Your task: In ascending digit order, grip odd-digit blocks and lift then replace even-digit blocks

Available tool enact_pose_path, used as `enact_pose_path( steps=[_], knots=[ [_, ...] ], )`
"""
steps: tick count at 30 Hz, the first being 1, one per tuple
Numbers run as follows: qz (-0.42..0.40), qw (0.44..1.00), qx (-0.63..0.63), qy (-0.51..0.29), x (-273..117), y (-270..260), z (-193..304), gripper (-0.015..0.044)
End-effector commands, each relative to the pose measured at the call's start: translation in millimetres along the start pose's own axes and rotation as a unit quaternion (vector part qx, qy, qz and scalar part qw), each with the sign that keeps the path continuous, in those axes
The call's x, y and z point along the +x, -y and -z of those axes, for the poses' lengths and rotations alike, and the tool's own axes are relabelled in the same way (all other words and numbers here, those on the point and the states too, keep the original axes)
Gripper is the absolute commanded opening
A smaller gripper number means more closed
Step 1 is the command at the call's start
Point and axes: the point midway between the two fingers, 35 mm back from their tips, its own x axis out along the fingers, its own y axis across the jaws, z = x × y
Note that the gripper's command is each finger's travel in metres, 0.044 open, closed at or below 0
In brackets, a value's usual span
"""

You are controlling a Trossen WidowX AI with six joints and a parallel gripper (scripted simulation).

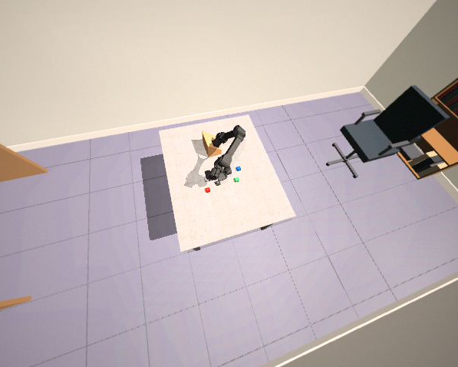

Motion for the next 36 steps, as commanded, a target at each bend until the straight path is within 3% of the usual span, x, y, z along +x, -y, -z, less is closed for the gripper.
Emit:
enact_pose_path(
  steps=[1, 7, 17, 36],
  knots=[
    [0.002, 1.000, -0.001, -0.003, 1.4, 2.4, 0.6, 0.0400],
    [0.002, 1.000, -0.001, -0.003, 0.5, 8.1, -3.2, 0.0400],
    [0.005, 1.000, -0.002, -0.001, -0.8, 92.4, -40.4, 0.0400],
    [0.005, 1.000, -0.002, -0.001, -0.7, 93.9, -40.7, 0.0400]
  ],
)
